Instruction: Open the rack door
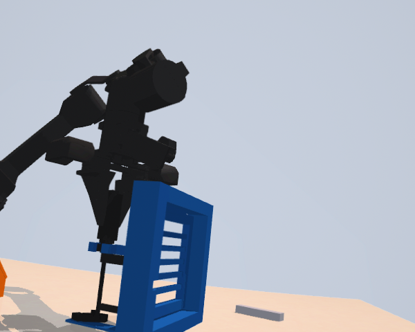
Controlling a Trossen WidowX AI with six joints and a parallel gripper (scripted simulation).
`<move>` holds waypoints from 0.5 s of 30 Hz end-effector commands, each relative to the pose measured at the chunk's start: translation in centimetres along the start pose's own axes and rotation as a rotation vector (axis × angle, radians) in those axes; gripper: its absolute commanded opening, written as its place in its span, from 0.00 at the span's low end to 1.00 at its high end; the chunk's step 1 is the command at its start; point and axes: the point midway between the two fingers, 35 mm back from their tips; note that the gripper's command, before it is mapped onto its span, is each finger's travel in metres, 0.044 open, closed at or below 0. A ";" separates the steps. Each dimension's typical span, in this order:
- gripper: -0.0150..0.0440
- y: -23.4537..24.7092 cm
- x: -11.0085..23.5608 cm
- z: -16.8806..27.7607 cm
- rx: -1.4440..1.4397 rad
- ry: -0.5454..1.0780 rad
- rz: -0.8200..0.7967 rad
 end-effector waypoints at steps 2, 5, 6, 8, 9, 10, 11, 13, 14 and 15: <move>0.27 0.0 0.0 0.0 -0.262 -0.003 0.000; 0.27 0.0 0.0 0.0 -0.409 -0.003 -0.001; 0.27 0.0 0.0 0.0 -0.459 -0.003 -0.001; 0.27 0.0 0.0 0.0 -0.557 -0.003 -0.001; 0.27 0.0 0.0 0.0 -0.607 -0.003 -0.001; 0.27 0.0 0.0 0.0 -0.656 -0.003 -0.001; 0.27 0.0 0.0 0.0 -0.705 -0.003 -0.001; 0.27 0.0 0.0 0.0 -0.804 -0.003 -0.001; 0.27 0.0 0.0 0.0 -0.853 -0.003 -0.001; 0.27 0.0 0.0 0.0 -0.902 -0.003 -0.001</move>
Point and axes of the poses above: the point midway between the two fingers, 35 mm back from their tips, its own x axis back along the fingers, its own y axis across the jaws, z = x × y, and after that the axes turned 2 degrees about -x, right-handed
